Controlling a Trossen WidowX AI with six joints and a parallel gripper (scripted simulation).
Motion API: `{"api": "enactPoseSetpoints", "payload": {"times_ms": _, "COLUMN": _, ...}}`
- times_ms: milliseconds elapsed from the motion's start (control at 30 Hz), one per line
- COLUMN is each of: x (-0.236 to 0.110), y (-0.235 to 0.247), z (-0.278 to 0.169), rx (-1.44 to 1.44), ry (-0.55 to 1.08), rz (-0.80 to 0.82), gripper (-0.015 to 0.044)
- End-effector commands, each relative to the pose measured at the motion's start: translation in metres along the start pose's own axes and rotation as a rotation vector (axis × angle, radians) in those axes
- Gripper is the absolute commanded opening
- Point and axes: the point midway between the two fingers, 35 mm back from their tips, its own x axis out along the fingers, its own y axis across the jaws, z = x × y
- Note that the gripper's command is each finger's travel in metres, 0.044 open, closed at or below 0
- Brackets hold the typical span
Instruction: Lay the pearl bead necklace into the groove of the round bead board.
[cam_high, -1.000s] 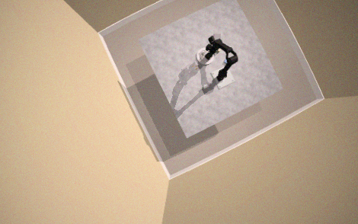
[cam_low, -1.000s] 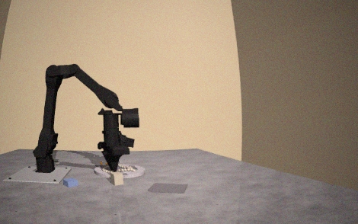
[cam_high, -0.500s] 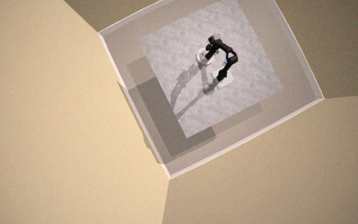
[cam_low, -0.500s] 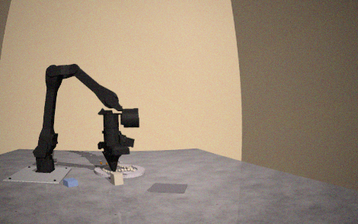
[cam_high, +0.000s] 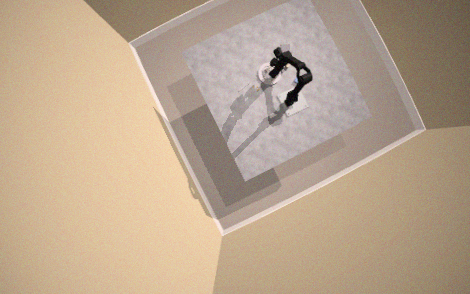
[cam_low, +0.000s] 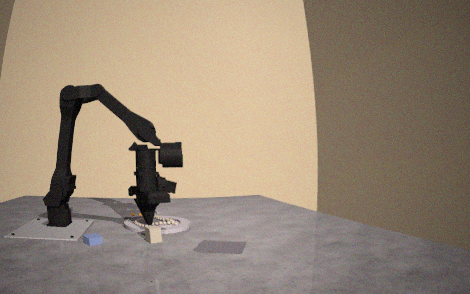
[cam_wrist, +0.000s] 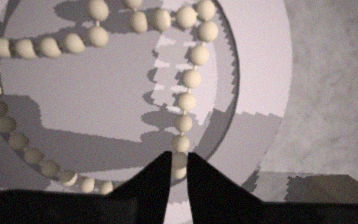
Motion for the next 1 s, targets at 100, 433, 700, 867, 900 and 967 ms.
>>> {"api": "enactPoseSetpoints", "payload": {"times_ms": 100, "x": -0.0003, "y": 0.0, "z": 0.0001, "rx": 0.0, "ry": -0.001, "rz": 0.0, "gripper": 0.0}}
{"api": "enactPoseSetpoints", "payload": {"times_ms": 433, "x": -0.0061, "y": -0.0021, "z": -0.0007, "rx": -0.003, "ry": 0.004, "rz": 0.002, "gripper": 0.0}}
{"api": "enactPoseSetpoints", "payload": {"times_ms": 700, "x": -0.0051, "y": -0.0095, "z": -0.0025, "rx": -0.003, "ry": 0.004, "rz": 0.001, "gripper": 0.0}}
{"api": "enactPoseSetpoints", "payload": {"times_ms": 867, "x": 0.0017, "y": -0.0094, "z": -0.0026, "rx": -0.003, "ry": 0.004, "rz": 0.001, "gripper": 0.0}}
{"api": "enactPoseSetpoints", "payload": {"times_ms": 900, "x": 0.0024, "y": -0.0094, "z": -0.0026, "rx": -0.003, "ry": 0.004, "rz": 0.001, "gripper": 0.0}}
{"api": "enactPoseSetpoints", "payload": {"times_ms": 967, "x": 0.0026, "y": -0.0094, "z": -0.0026, "rx": -0.003, "ry": 0.004, "rz": 0.001, "gripper": 0.0}}
